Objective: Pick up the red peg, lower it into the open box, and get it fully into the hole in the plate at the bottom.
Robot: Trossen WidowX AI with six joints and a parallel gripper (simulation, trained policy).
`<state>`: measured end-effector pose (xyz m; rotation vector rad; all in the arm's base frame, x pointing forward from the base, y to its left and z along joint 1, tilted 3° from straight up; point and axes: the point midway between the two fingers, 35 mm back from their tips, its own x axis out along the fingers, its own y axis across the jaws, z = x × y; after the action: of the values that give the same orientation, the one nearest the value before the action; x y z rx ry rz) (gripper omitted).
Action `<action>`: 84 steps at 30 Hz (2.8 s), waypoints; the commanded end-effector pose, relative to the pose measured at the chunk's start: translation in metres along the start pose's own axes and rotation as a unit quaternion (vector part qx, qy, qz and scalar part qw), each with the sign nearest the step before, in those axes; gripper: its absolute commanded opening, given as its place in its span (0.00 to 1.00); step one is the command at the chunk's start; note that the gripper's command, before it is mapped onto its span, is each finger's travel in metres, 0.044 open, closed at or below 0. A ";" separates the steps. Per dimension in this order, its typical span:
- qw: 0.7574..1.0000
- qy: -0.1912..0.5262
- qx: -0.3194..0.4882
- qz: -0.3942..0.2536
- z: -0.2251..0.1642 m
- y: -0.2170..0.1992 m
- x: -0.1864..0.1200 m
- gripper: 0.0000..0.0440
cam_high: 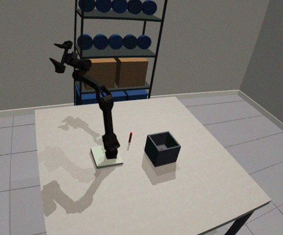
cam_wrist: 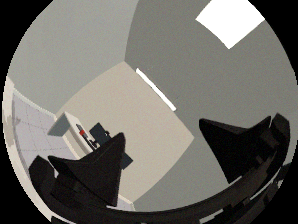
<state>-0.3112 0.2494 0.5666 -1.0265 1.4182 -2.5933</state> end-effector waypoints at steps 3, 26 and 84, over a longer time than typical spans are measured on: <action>0.999 0.032 0.035 -0.023 -0.011 -0.012 -0.014 1.00; 0.901 0.236 0.246 -0.270 -0.064 -0.102 -0.167 1.00; 0.188 0.197 0.349 -0.897 0.100 -0.016 -0.595 1.00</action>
<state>0.2054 0.3848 0.3048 0.6485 1.0705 0.9445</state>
